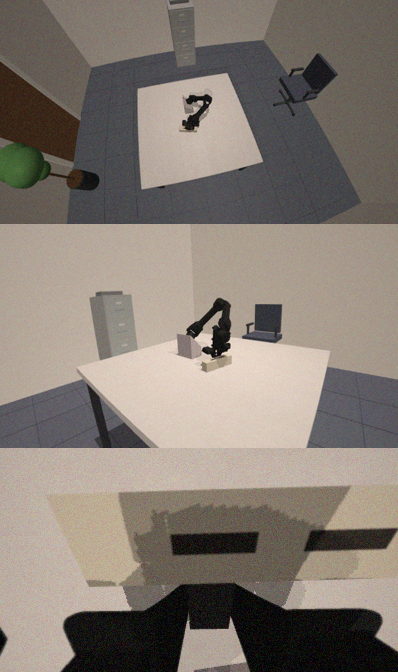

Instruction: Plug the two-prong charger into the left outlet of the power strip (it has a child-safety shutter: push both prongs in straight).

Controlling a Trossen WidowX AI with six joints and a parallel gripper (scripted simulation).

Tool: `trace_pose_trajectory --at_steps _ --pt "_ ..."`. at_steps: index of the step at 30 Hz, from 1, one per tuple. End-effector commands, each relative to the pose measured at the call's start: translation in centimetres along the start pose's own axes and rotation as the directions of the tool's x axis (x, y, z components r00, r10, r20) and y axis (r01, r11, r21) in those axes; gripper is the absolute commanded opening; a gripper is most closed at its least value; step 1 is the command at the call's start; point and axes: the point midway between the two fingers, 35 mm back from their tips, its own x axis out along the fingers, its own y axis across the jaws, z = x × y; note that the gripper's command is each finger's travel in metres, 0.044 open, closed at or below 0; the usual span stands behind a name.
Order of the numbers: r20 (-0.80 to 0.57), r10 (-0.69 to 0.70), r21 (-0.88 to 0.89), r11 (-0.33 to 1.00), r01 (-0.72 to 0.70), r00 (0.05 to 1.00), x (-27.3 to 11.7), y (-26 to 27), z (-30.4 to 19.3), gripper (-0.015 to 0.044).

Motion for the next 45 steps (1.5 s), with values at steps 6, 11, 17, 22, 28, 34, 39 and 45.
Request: trace_pose_trajectory --at_steps 6,11,17,22,28,34,39,45 --pt "0.028 0.0 -0.021 1.0 0.0 1.0 -0.34 0.15 0.77 0.0" --pt "0.028 0.0 -0.021 1.0 0.0 1.0 -0.28 0.15 0.78 0.0" --pt "0.028 0.0 -0.021 1.0 0.0 1.0 -0.2 0.15 0.79 0.0" --pt "0.028 0.0 -0.021 1.0 0.0 1.0 -0.14 0.14 0.79 0.0" --pt "0.028 0.0 -0.021 1.0 0.0 1.0 -0.06 0.14 0.79 0.0" --pt "0.028 0.0 -0.021 1.0 0.0 1.0 0.02 0.12 0.79 0.0" --pt "0.028 0.0 -0.021 1.0 0.0 1.0 0.05 0.09 0.77 0.0" --pt "0.028 0.0 -0.021 1.0 0.0 1.0 0.0 0.08 0.76 0.0"
